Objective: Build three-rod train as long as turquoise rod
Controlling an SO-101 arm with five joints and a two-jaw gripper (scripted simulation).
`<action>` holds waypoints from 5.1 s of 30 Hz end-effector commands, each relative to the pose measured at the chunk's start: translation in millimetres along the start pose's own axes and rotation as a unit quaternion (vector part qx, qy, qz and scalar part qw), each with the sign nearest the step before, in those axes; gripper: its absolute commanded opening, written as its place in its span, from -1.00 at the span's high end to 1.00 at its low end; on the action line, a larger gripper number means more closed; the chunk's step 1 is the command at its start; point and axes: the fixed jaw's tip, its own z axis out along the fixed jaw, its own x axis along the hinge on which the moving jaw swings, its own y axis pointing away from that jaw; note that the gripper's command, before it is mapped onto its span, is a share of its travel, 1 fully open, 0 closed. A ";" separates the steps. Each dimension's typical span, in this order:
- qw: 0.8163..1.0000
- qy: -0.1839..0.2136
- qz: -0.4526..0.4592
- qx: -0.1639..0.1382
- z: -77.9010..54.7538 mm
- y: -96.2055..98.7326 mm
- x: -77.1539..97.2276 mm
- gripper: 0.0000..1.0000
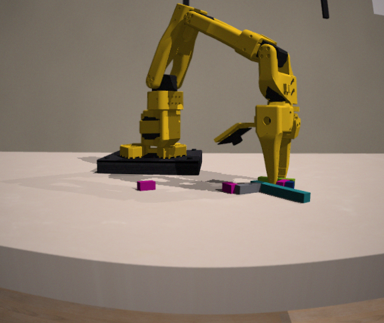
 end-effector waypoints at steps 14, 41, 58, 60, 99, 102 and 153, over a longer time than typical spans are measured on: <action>1.000 -0.014 -0.007 0.002 5.7 -2.0 -5.0 0.76; 1.000 -0.014 -0.007 0.002 5.7 -2.0 -5.0 1.00; 1.000 -0.014 -0.007 0.002 5.7 -2.0 -5.0 1.00; 1.000 -0.014 -0.007 0.002 5.7 -2.0 -5.0 1.00; 1.000 -0.015 -0.001 0.002 -31.0 -4.8 -4.1 1.00; 1.000 -0.014 0.022 0.002 -31.0 0.3 -5.8 1.00; 0.559 -0.013 0.829 0.003 -25.4 123.5 -141.8 1.00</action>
